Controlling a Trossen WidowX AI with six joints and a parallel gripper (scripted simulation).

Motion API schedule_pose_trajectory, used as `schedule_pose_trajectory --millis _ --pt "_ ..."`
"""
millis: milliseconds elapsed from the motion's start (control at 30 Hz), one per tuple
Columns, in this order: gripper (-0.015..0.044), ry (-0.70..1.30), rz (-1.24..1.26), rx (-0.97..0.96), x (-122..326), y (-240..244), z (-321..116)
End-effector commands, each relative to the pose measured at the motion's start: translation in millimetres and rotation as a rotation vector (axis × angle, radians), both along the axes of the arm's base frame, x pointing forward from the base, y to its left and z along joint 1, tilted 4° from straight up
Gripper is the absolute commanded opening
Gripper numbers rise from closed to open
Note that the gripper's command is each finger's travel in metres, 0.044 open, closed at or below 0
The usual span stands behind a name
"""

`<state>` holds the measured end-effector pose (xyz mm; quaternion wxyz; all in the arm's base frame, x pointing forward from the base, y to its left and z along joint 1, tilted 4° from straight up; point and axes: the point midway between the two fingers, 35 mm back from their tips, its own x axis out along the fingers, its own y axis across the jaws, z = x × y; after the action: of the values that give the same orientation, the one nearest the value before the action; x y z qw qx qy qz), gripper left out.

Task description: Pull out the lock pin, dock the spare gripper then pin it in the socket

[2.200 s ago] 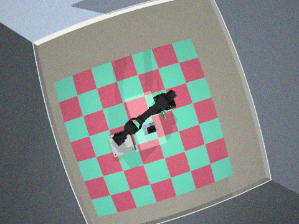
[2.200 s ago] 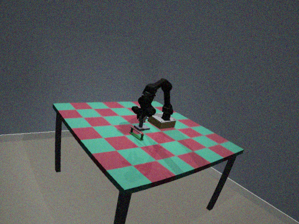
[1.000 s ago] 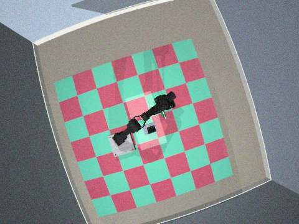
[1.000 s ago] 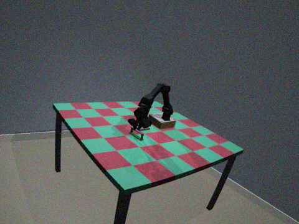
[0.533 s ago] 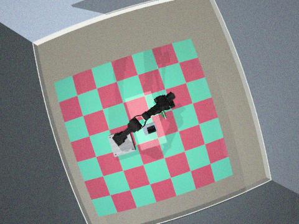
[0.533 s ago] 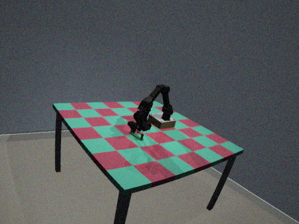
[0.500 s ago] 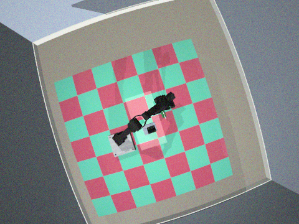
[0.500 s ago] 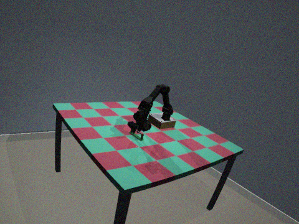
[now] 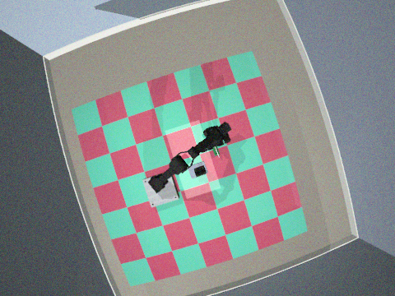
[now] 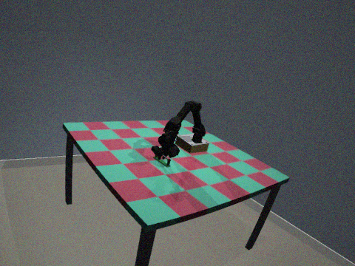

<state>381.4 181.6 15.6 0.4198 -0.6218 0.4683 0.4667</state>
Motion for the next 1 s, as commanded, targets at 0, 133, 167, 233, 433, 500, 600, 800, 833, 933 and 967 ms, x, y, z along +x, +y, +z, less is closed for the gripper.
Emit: schedule_pose_trajectory --millis 0,133,167,233,433,500,600,800,833,933,967 --pt "0.0075 0.005 0.001 0.003 -1.4 0.3 -1.8" --pt "0.0009 0.005 0.001 0.003 -1.4 0.3 -1.8" --pt "0.0003 0.005 0.001 0.003 -1.4 0.3 -1.8" --pt "0.0 0.005 0.001 0.003 -1.1 0.3 -1.7" --pt "0.0 0.005 0.001 0.003 -1.0 0.3 0.1" --pt "0.0 0.005 0.001 0.003 -1.0 0.2 4.1" --pt "0.0 0.005 0.001 0.003 -1.0 -0.1 13.9" --pt "0.0 0.005 0.001 0.003 -2.1 -1.3 36.3" --pt "0.0 0.005 0.001 0.003 -2.4 -1.6 40.0" --pt "0.0 0.005 0.001 0.003 -3.5 -2.6 51.2" --pt "0.0 0.005 0.001 0.003 -4.0 -2.9 55.0"
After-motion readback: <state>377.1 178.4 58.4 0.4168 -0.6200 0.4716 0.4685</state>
